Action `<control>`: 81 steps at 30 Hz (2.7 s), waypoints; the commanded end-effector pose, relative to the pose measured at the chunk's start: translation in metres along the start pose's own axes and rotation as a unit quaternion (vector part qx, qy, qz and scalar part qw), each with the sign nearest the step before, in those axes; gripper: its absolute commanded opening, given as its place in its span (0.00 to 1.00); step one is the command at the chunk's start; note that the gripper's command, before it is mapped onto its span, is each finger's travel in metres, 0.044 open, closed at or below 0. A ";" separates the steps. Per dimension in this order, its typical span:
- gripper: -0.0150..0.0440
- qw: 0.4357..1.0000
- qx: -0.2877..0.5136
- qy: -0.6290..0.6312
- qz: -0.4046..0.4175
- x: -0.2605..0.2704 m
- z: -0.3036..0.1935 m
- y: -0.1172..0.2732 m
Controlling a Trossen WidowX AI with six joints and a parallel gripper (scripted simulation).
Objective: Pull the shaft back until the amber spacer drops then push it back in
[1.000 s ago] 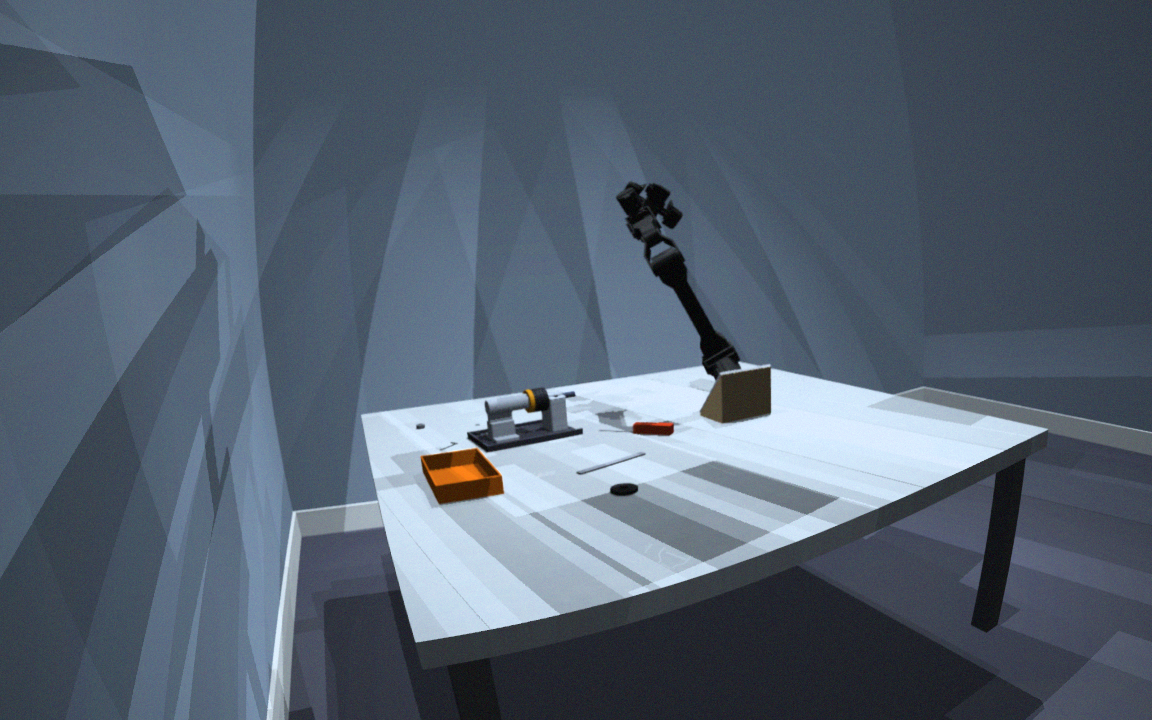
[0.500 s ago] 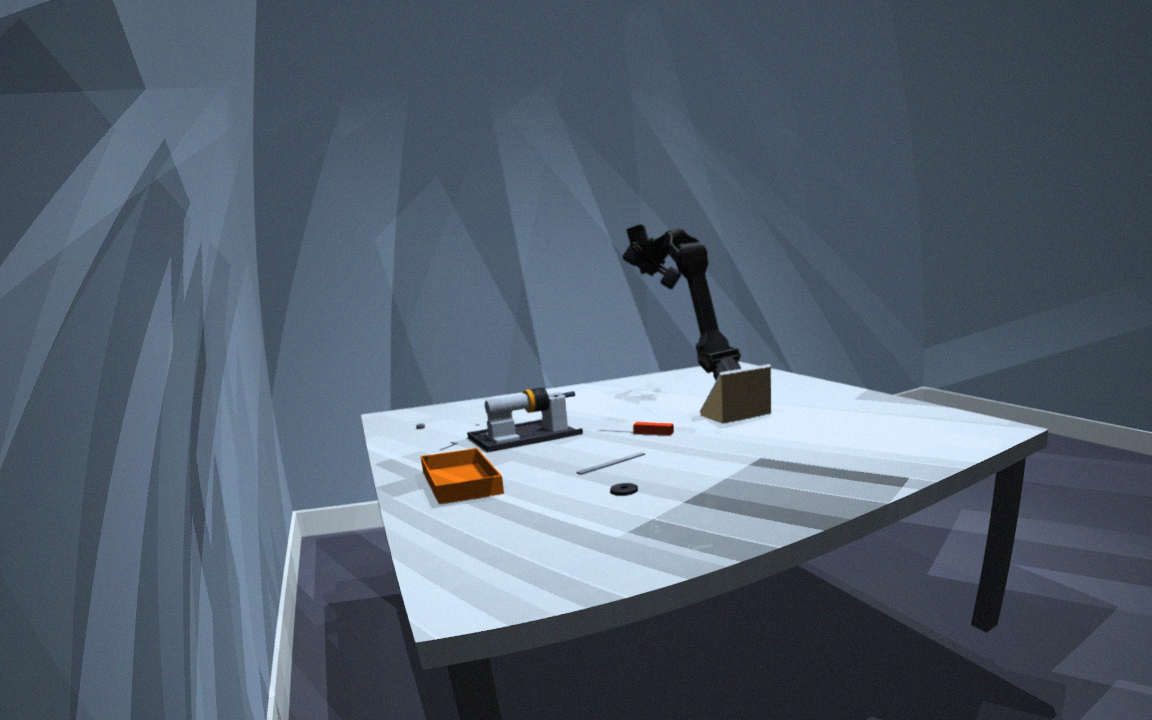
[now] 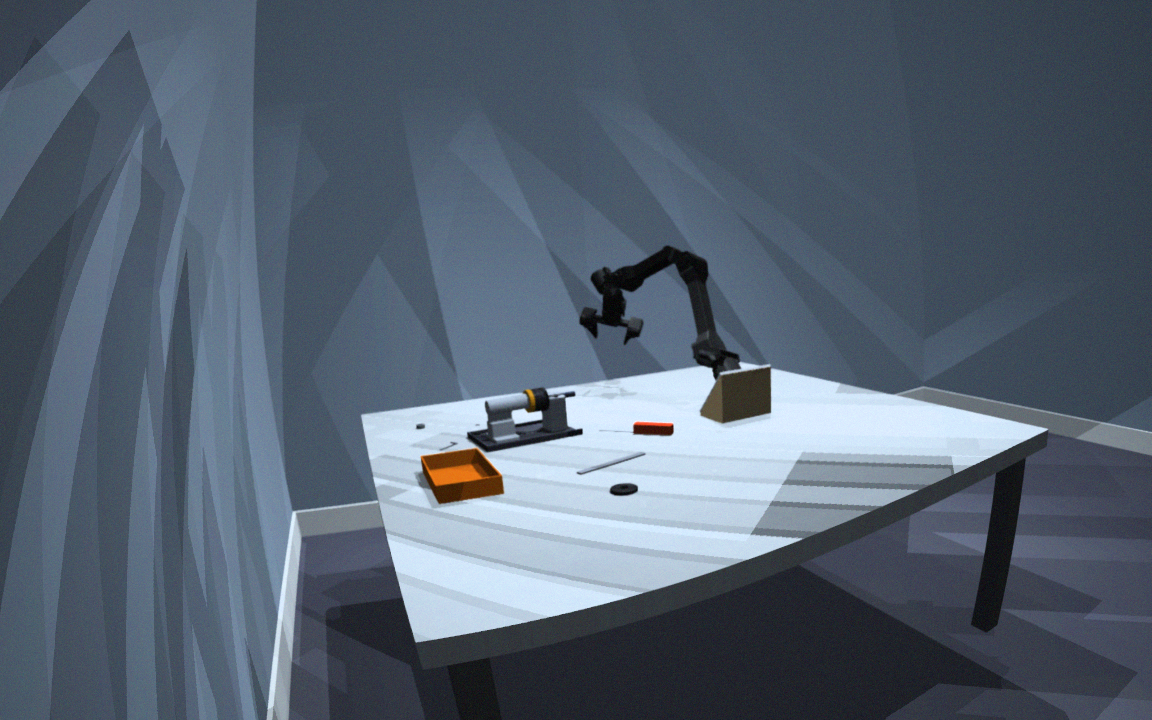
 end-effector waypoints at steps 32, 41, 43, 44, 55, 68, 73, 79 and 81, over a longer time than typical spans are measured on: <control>1.00 0.417 0.236 0.826 0.295 0.082 -0.384 0.278; 1.00 0.357 0.222 0.863 0.279 0.067 -0.392 0.288; 1.00 0.357 0.222 0.863 0.279 0.067 -0.392 0.288; 1.00 0.357 0.222 0.863 0.279 0.067 -0.392 0.288; 1.00 0.357 0.222 0.863 0.279 0.067 -0.392 0.288; 1.00 0.357 0.222 0.863 0.279 0.067 -0.392 0.288; 1.00 0.357 0.222 0.863 0.279 0.067 -0.392 0.288; 1.00 0.357 0.222 0.863 0.279 0.072 -0.395 0.289; 1.00 0.357 0.222 0.863 0.279 0.072 -0.395 0.289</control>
Point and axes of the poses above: the point midway between the two fingers, 35 mm back from their tips, its own y axis back along the fingers, its own x axis across the jaws, z = x × y, the point moved 4 cm from there along y, back along the fingers, and after that the axes turned 8 degrees about y, right-handed, at the moved point
